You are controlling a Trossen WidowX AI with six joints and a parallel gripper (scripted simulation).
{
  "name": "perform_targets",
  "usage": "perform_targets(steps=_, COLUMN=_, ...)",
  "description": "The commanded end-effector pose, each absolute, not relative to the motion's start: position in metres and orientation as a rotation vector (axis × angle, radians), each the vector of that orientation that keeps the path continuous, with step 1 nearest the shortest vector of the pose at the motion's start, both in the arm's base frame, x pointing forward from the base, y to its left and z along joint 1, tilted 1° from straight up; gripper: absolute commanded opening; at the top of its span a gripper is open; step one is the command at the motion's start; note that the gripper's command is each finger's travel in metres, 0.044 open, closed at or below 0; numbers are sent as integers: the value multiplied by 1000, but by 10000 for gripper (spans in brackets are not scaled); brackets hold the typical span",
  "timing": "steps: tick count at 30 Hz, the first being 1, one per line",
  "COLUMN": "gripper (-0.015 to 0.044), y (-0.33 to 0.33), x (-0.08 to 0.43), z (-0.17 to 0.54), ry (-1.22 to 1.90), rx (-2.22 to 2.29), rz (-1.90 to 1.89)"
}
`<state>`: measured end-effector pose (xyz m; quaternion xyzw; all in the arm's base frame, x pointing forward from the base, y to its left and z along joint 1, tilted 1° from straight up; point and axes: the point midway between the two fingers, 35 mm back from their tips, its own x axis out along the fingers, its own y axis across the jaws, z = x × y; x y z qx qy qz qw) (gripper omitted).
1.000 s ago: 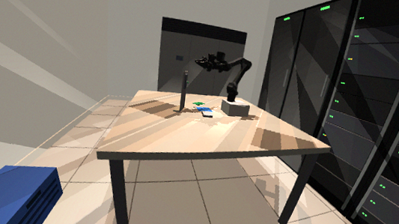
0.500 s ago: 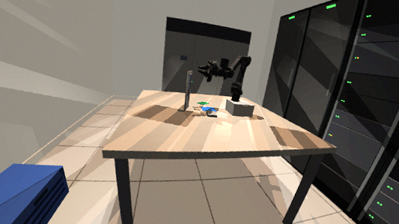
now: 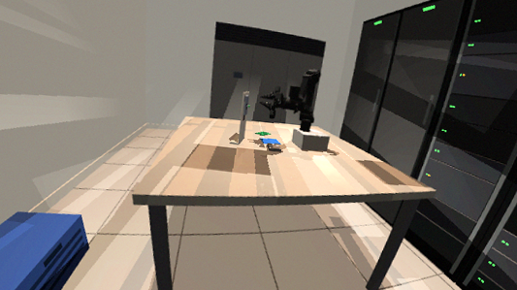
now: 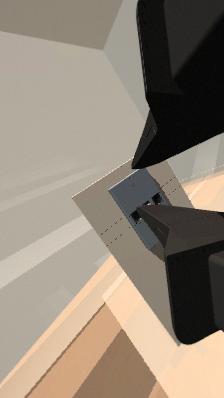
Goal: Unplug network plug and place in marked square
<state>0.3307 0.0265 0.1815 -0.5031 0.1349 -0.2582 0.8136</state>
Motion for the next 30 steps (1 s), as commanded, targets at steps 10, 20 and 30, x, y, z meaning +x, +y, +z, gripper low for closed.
perform_targets(steps=10, gripper=156, y=27, x=281, z=131, ry=592, rx=-1405, rz=-656)
perform_targets(steps=20, gripper=156, y=26, x=279, z=129, ry=608, rx=-1423, rz=-658)
perform_targets(steps=30, gripper=156, y=13, x=312, z=131, ry=606, rx=-1474, rz=-638)
